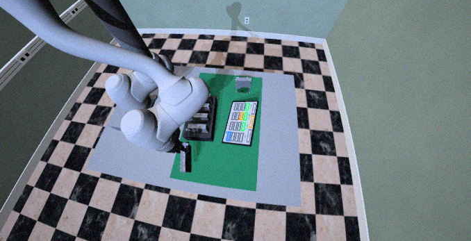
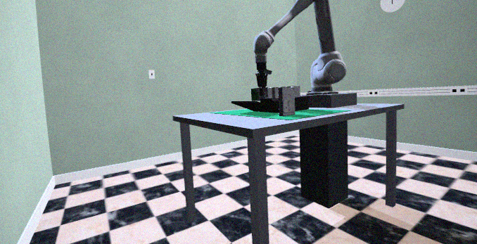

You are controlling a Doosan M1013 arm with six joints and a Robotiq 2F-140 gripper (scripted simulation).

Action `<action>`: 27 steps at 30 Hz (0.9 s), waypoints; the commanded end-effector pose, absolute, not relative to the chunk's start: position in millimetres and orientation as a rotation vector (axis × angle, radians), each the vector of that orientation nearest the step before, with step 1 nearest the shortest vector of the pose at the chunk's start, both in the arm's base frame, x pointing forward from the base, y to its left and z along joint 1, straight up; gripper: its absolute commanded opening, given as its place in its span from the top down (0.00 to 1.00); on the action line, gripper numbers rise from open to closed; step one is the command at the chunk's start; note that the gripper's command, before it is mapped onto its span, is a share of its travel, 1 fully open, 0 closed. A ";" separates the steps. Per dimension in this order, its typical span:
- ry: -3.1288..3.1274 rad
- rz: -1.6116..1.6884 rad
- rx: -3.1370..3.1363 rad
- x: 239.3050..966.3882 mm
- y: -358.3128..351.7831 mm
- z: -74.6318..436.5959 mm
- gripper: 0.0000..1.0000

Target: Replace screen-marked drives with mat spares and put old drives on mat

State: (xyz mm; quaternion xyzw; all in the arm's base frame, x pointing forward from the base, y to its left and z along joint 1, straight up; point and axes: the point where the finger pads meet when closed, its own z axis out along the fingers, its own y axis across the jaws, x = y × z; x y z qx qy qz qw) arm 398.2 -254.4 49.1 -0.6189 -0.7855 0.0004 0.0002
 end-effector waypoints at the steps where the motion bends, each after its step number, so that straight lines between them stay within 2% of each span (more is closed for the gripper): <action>1: -2.468 0.001 -1.944 398.5 -254.5 50.5 0.90; 27: -2.468 0.001 -1.944 398.5 -254.5 129.0 0.90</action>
